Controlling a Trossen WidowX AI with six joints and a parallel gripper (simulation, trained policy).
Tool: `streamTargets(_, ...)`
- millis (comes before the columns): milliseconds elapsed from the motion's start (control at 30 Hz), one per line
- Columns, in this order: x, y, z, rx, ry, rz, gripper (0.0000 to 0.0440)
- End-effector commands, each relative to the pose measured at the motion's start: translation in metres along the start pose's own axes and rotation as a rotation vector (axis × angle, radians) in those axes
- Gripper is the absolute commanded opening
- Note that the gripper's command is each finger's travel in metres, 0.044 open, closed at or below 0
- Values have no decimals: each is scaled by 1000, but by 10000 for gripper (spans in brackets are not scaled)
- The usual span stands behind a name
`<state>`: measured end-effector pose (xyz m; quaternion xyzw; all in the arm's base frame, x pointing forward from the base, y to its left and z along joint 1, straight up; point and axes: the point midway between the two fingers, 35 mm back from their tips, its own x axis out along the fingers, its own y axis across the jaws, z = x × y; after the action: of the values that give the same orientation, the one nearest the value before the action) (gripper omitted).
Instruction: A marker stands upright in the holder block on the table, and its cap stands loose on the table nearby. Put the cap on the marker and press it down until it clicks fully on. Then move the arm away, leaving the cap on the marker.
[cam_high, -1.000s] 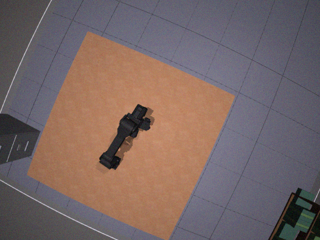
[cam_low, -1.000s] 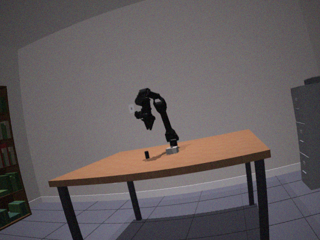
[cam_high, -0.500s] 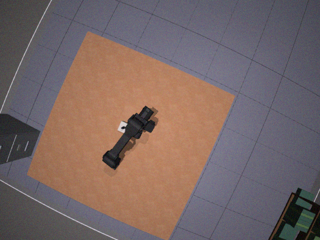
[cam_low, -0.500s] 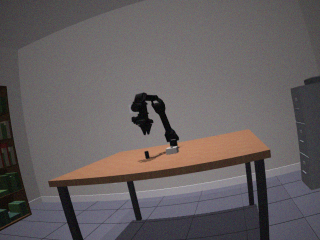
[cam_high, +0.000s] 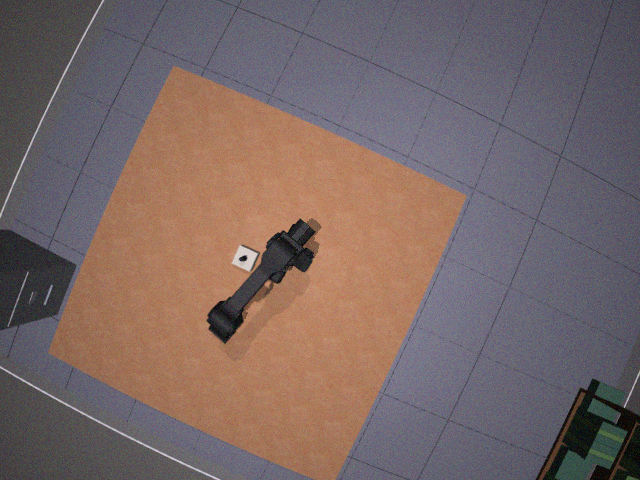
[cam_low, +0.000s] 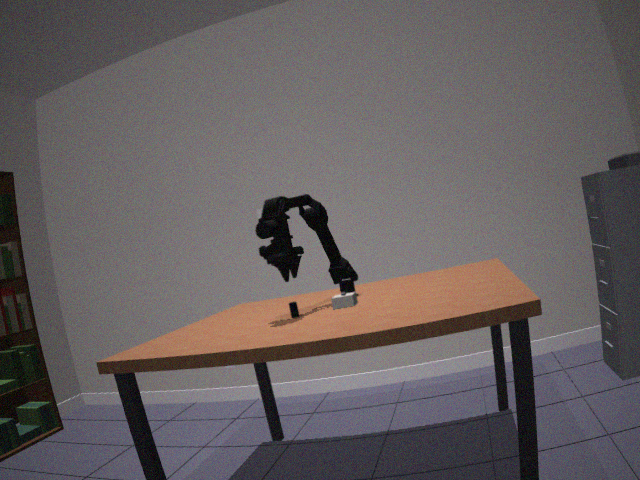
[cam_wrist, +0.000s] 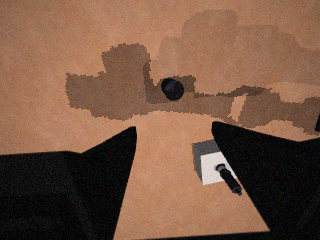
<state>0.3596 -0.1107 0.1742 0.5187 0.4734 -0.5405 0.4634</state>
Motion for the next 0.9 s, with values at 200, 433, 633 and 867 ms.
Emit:
streamTargets(200, 24, -2, 9, 37, 23, -56, 315)
streamTargets(433, 44, -4, 14, 52, 46, -90, 308)
streamTargets(633, 61, -5, 17, 55, 69, -113, 299)
streamTargets(867, 82, -7, 18, 46, 90, -136, 286)
